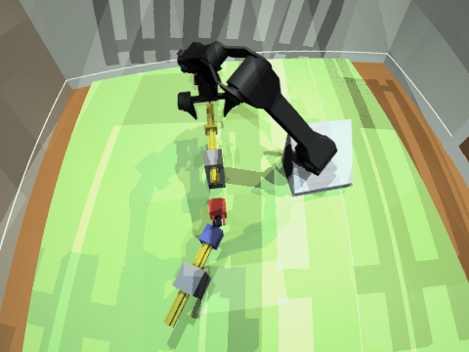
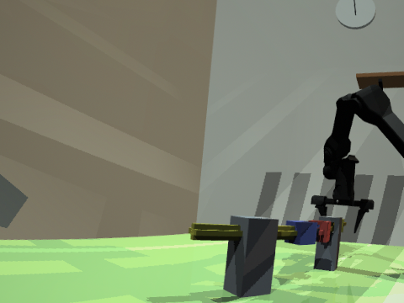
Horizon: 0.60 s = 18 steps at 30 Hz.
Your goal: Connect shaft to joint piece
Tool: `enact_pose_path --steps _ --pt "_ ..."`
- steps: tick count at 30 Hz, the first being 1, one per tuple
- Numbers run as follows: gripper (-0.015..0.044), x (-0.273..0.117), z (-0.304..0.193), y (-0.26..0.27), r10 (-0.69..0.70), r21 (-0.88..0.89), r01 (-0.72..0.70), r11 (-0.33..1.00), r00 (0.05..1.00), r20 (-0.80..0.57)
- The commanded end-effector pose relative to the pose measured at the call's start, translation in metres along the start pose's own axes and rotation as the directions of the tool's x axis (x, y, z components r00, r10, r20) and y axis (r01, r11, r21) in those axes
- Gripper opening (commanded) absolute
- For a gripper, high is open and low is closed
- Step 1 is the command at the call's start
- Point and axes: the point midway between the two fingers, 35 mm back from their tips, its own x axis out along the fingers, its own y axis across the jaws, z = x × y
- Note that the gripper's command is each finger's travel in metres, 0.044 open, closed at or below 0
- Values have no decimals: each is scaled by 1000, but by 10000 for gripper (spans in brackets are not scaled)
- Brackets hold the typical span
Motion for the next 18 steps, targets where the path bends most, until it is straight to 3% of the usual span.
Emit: enact_pose_path --steps 1,4,16,18 --pt "440 9 -1 -1 -2 7 2 1000 1000 -6" --pt "440 11 -2 -1 -2 7 2 1000 1000 -6" --pt "125 11 -2 -1 -2 7 2 1000 1000 -6" --pt "102 11 -2 -1 -2 7 2 1000 1000 -6"
